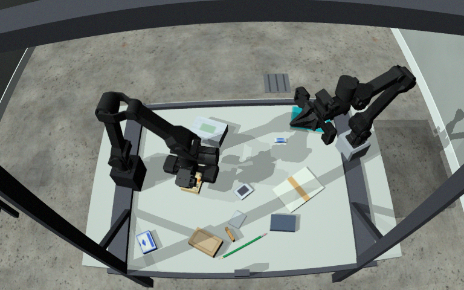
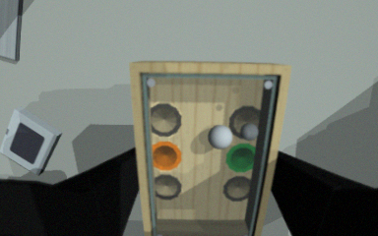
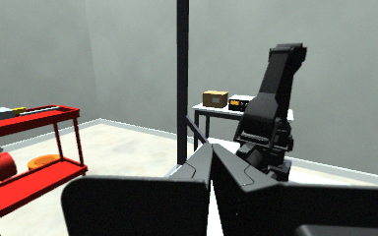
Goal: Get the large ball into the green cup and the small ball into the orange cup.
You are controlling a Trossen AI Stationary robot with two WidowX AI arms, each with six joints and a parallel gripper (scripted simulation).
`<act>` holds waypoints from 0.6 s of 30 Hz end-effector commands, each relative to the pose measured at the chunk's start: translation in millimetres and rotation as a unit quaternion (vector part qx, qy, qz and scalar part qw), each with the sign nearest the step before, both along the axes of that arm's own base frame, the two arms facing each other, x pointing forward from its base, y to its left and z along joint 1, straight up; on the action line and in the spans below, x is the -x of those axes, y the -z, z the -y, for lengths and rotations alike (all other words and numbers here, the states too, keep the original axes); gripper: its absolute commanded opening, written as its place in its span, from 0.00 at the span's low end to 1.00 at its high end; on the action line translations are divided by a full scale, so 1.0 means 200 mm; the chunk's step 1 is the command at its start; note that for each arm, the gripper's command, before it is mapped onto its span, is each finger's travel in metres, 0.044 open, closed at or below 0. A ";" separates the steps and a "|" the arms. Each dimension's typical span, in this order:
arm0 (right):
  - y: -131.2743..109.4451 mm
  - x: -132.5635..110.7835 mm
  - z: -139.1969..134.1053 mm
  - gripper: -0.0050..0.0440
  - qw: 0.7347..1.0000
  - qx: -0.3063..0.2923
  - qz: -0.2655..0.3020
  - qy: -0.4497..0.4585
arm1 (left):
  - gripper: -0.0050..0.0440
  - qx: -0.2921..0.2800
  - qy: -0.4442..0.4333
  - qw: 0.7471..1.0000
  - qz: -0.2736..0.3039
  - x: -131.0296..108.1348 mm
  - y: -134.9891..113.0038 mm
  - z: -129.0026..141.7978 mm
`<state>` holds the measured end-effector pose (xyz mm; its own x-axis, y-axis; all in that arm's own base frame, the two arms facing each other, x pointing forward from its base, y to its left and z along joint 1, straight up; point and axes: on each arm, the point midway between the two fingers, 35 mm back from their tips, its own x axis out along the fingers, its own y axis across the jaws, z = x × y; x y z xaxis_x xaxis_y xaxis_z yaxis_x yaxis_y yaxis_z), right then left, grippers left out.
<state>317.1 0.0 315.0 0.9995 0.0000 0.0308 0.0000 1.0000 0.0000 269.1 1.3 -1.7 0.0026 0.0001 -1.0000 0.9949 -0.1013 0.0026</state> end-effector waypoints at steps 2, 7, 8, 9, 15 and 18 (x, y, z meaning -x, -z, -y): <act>-0.04 0.01 0.00 0.00 1.000 0.000 0.010 0.000 | 0.00 -0.010 0.000 1.000 0.018 -0.02 -0.03 0.01; -0.04 0.01 0.00 0.00 1.000 0.000 0.010 0.000 | 0.00 0.000 0.000 1.000 0.022 -0.05 -0.05 0.00; -0.04 0.01 0.00 0.00 1.000 0.000 0.010 0.000 | 0.00 0.001 0.000 1.000 0.022 -0.05 -0.05 0.00; -0.04 0.01 0.00 0.00 1.000 0.000 0.010 0.000 | 0.00 0.001 0.000 1.000 0.021 -0.04 -0.05 0.00; -0.04 0.01 0.00 0.00 1.000 0.000 0.010 0.000 | 0.00 0.004 0.000 1.000 0.016 -0.04 -0.04 0.00; -0.04 0.01 0.00 0.00 1.000 0.000 0.010 0.000 | 0.00 0.004 0.000 1.000 0.012 -0.03 -0.03 0.00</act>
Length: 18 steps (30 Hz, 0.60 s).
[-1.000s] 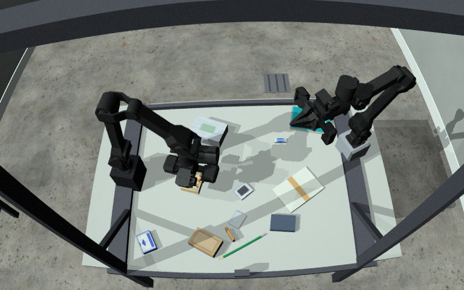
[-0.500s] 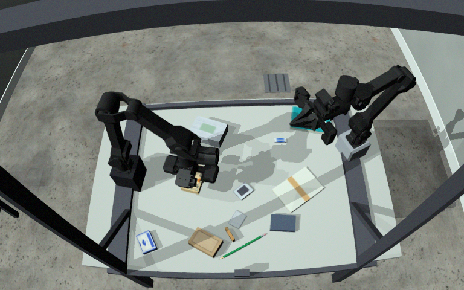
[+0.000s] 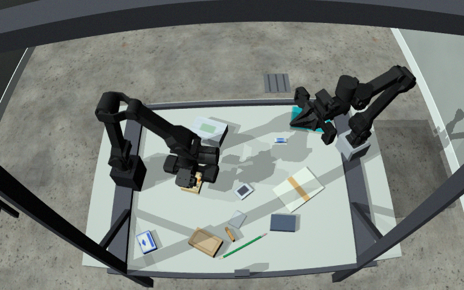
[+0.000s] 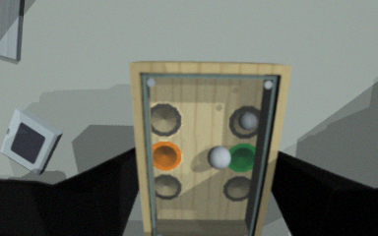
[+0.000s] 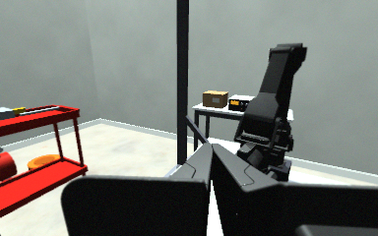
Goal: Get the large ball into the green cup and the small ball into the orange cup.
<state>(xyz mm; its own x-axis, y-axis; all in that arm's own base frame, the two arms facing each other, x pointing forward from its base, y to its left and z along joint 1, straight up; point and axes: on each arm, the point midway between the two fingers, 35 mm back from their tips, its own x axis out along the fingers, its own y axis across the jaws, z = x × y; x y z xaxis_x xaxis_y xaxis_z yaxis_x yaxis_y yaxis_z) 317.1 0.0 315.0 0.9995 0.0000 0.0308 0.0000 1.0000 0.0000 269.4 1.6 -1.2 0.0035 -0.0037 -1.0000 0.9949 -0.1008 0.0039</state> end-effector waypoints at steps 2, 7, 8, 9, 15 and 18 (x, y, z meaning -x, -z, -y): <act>-0.04 0.01 0.00 0.00 1.000 0.000 0.010 0.000 | 0.00 -0.008 0.000 1.000 0.006 -0.03 -0.02 0.01; -0.04 0.01 0.00 0.00 1.000 0.000 0.010 0.000 | 0.00 -0.001 0.000 1.000 0.018 -0.02 -0.03 0.00; -0.04 0.01 0.00 0.00 1.000 0.000 0.010 0.000 | 0.00 -0.001 0.000 1.000 0.019 -0.02 -0.03 0.00; -0.04 0.01 0.00 0.00 1.000 0.000 0.010 0.000 | 0.00 0.000 0.000 1.000 0.019 -0.02 -0.03 0.00; -0.04 0.01 0.00 0.00 1.000 0.000 0.010 0.000 | 0.00 0.001 0.000 1.000 0.025 -0.04 -0.04 0.00; -0.04 0.01 0.00 0.00 1.000 0.000 0.010 0.000 | 0.00 0.001 0.000 1.000 0.018 -0.03 -0.04 0.00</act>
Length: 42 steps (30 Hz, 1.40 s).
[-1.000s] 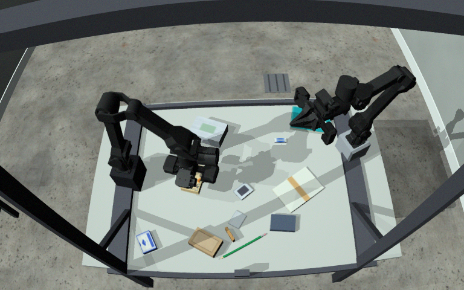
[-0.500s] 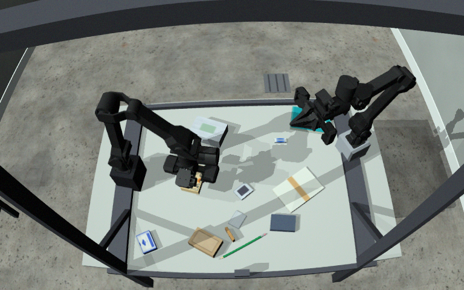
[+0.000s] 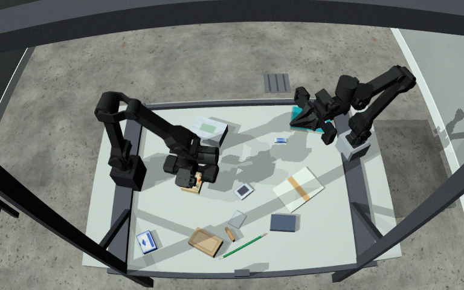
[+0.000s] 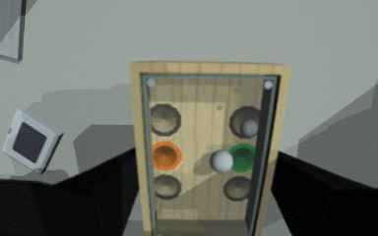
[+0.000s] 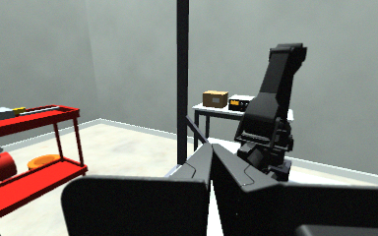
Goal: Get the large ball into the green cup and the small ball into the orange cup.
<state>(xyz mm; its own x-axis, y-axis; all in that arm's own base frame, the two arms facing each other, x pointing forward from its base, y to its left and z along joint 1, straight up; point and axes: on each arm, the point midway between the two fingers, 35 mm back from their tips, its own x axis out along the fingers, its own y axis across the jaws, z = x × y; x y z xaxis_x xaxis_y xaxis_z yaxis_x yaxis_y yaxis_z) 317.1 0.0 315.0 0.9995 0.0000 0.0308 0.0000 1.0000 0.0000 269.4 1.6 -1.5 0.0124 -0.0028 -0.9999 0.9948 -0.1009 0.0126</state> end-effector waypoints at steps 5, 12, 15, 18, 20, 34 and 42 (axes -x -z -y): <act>-0.04 0.01 0.00 0.00 1.000 0.000 0.010 0.000 | 0.00 -0.001 0.000 1.000 0.016 -0.04 -0.04 0.00; -0.04 0.01 0.00 0.00 1.000 0.000 0.010 0.000 | 0.00 0.006 0.000 0.998 0.064 0.00 -0.03 0.00; -0.04 0.01 0.00 0.00 1.000 0.000 0.010 0.000 | 0.00 0.007 0.000 0.997 0.081 0.01 -0.03 0.00; -0.04 0.01 0.00 0.00 1.000 0.000 0.010 0.000 | 0.00 0.009 0.000 0.995 0.097 0.02 -0.03 0.00; -0.04 0.01 0.00 0.00 1.000 0.000 0.010 0.000 | 0.00 -0.001 0.000 0.994 0.108 0.02 -0.03 0.00; -0.04 0.01 0.00 0.00 1.000 0.000 0.010 0.000 | 0.00 -0.096 0.000 0.985 0.143 0.03 -0.03 0.04; -0.04 0.01 0.00 0.00 1.000 0.000 0.010 0.000 | 0.00 -0.118 0.001 0.981 0.151 0.04 -0.02 0.05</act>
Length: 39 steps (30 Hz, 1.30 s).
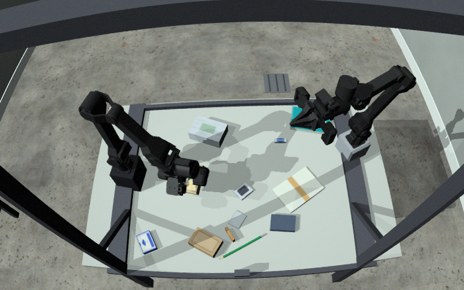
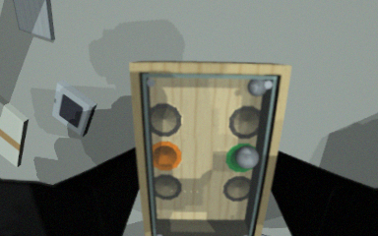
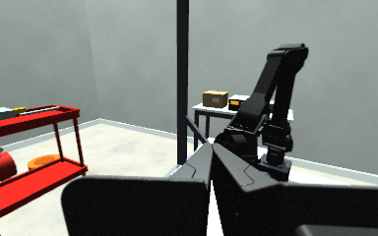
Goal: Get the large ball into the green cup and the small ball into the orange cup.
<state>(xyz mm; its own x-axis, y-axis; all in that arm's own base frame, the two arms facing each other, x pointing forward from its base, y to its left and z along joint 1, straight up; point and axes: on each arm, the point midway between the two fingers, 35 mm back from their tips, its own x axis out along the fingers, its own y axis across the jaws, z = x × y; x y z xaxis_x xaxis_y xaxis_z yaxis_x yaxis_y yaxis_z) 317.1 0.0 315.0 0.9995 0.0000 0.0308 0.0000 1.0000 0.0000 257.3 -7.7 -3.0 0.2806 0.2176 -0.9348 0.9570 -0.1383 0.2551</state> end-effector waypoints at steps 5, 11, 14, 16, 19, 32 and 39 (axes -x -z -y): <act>-0.04 0.01 0.00 0.00 1.000 0.000 0.010 0.000 | 0.00 -0.005 -0.002 1.000 0.017 -0.02 -0.03 0.00; -0.04 0.01 0.00 0.00 1.000 0.000 0.010 0.000 | 0.00 -0.005 -0.002 1.000 0.020 -0.03 -0.04 0.01; -0.04 0.01 0.00 0.00 1.000 0.000 0.010 0.000 | 0.00 -0.005 -0.002 1.000 0.019 -0.02 -0.03 0.01; -0.04 0.01 0.00 0.00 1.000 0.000 0.010 0.000 | 0.00 0.006 -0.002 1.000 0.000 -0.04 -0.03 0.00; -0.04 0.01 0.00 0.00 1.000 0.000 0.010 0.000 | 0.00 0.022 -0.002 1.000 -0.020 -0.04 -0.03 -0.01; -0.04 0.01 0.00 0.00 1.000 0.000 0.010 0.000 | 0.00 0.080 -0.003 0.993 -0.091 -0.07 -0.03 -0.03; -0.04 0.01 0.00 0.00 1.000 0.000 0.010 0.000 | 0.00 0.110 -0.003 0.986 -0.129 -0.09 -0.03 -0.05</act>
